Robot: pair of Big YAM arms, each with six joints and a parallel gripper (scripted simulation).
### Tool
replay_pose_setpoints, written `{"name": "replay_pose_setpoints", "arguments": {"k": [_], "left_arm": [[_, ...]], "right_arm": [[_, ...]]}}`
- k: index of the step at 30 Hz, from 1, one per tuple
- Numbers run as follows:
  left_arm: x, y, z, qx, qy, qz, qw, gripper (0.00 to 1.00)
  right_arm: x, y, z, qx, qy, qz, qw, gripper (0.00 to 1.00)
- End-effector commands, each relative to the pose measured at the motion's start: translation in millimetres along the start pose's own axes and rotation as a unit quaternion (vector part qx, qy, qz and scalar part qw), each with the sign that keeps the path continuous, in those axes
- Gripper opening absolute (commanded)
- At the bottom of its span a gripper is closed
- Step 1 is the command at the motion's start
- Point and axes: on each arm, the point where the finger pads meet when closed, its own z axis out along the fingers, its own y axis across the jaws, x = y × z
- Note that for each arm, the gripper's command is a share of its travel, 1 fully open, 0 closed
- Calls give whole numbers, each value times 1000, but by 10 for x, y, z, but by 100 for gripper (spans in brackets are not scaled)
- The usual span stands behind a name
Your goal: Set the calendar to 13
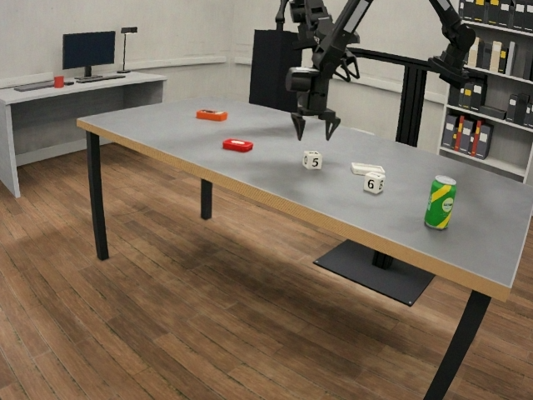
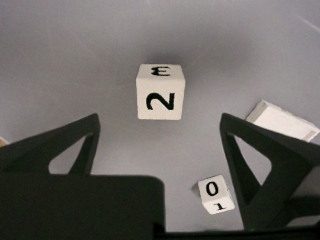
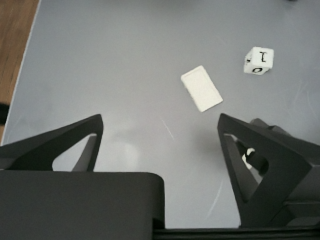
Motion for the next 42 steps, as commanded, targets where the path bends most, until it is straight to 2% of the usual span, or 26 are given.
{"name": "replay_pose_setpoints", "arguments": {"k": [1,4,7,9,12,13,14,16,19,23,27,31,33,38,42], "left_arm": [[-3,35,-24,-4,0,-3,1000,100],[-3,35,-24,-4,0,-3,1000,100],[-8,6,-9,-15,-2,-14,1000,100],[-25,101,-107,-48,-9,-26,998,100],[-109,80,-104,-109,-22,-49,993,100],[-157,-111,79,-116,-26,-55,991,100],[-175,-151,100,-139,-32,-66,988,100],[-175,-151,100,-139,-32,-66,988,100],[-219,-247,119,-207,-50,-95,972,100],[-272,-425,182,-270,-67,-122,953,100],[-309,-462,171,-345,-84,-149,923,100],[-357,-399,150,-413,-100,-172,889,100],[-357,-399,150,-413,-100,-172,889,100],[-382,-475,155,-462,-110,-189,860,100],[-394,-507,170,-478,-112,-194,849,100]], "right_arm": [[89,-166,-189,-35,9,-67,997,100],[266,-209,-453,-61,-5,-74,995,100],[513,-323,-777,-53,-34,-57,996,100],[663,-423,-983,-37,-54,-46,997,100],[886,-540,-1278,-9,-80,-30,996,100],[961,-570,-1375,2,-89,-25,996,100],[1031,-595,-1465,12,-96,-20,995,100],[1031,-595,-1465,12,-96,-20,995,100],[1214,-642,-1698,41,-114,-7,993,100],[1395,-667,-1927,72,-130,8,989,100],[1508,-672,-2072,92,-140,19,986,100],[1565,-646,-2085,92,-147,39,984,100],[1565,-646,-2085,92,-147,39,984,100],[1578,-658,-2095,96,-146,40,984,100],[1578,-658,-2096,96,-146,40,984,100]]}}
